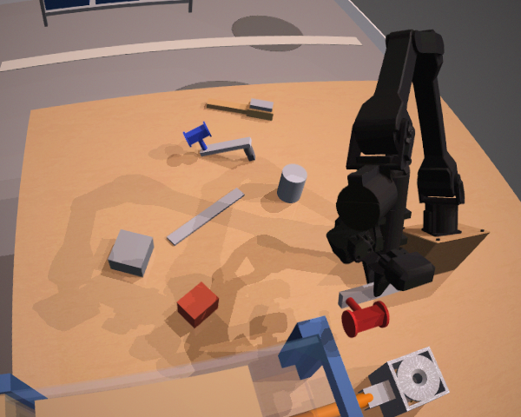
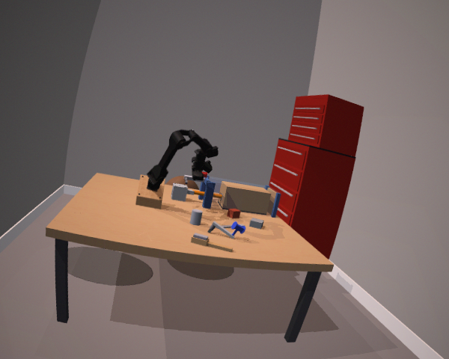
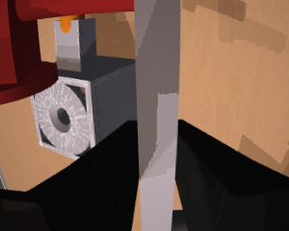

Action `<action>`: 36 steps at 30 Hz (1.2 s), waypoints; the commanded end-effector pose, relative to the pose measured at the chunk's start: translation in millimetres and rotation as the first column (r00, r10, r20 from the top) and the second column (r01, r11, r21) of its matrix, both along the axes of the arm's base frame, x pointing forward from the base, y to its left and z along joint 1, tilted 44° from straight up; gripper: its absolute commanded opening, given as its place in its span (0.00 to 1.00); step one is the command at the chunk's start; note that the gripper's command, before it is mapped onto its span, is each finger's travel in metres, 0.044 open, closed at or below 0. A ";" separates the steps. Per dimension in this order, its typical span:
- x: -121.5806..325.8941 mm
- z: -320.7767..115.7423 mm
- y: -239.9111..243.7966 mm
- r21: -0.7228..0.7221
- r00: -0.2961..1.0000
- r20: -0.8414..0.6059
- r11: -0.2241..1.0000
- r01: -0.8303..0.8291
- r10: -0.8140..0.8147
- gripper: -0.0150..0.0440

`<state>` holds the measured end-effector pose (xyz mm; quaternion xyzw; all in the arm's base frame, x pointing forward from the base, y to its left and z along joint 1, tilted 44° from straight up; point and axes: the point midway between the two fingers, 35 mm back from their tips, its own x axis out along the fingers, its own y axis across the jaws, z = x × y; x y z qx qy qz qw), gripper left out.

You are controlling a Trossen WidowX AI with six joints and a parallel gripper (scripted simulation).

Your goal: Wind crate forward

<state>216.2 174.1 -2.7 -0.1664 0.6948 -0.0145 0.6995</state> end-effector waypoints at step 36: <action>0.1 1.8 1.9 0.583 0.992 -0.119 0.811 0.045 0.030 0.25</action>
